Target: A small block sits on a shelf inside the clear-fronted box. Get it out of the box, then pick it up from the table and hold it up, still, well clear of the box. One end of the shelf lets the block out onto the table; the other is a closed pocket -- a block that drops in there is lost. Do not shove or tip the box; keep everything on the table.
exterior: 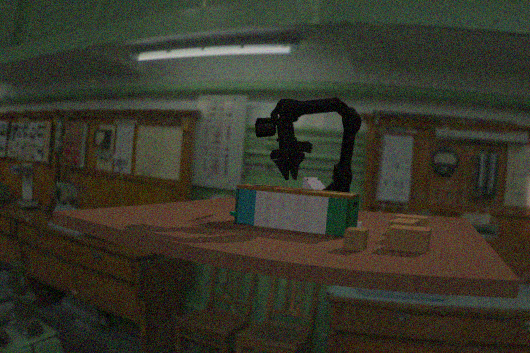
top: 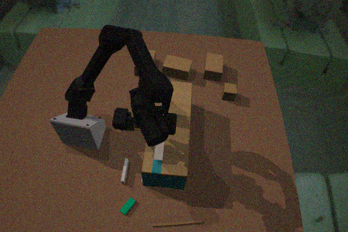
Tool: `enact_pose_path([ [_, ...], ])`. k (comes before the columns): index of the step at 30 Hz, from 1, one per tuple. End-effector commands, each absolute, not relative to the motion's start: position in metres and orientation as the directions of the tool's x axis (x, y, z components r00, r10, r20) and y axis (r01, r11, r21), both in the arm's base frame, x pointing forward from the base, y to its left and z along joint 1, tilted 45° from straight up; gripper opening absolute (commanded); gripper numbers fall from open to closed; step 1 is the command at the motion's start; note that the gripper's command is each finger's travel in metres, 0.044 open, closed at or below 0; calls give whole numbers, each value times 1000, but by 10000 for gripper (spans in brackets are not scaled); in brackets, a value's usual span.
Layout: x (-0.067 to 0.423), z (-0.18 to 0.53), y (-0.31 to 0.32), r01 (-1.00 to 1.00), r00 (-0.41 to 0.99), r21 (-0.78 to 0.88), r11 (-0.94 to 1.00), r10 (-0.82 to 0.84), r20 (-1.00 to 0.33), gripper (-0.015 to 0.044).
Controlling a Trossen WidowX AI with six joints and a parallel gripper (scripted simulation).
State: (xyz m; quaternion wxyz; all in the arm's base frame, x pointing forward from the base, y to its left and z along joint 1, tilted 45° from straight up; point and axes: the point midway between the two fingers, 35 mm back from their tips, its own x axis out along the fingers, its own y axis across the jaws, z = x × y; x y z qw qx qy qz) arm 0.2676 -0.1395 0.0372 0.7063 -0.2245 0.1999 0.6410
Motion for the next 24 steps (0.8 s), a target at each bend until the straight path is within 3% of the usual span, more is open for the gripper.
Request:
enact_pose_path([
  [1, 268, 32, -134, -995, 96, -59, 76, 819, -566, 400],
  [24, 272, 4, -108, -995, 97, -60, 76, 819, -566, 400],
])
